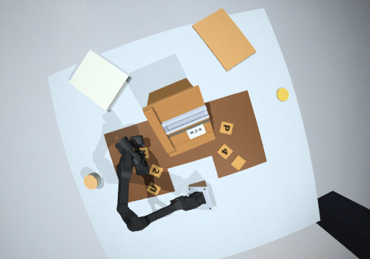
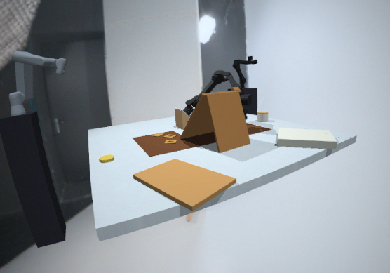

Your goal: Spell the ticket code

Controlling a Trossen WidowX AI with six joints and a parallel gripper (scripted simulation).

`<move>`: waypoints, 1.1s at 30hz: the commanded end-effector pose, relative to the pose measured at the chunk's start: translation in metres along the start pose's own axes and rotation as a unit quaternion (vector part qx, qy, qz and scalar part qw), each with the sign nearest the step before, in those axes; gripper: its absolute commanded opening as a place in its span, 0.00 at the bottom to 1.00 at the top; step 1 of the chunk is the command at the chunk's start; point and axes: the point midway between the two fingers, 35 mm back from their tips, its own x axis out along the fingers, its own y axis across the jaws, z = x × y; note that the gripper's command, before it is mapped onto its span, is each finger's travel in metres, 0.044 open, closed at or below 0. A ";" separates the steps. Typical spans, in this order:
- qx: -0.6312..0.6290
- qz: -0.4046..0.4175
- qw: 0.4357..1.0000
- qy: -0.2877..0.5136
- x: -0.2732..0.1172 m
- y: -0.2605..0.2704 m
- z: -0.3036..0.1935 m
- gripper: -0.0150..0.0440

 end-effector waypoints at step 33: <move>0.002 -0.001 1.000 0.002 -0.011 0.002 -0.005 0.25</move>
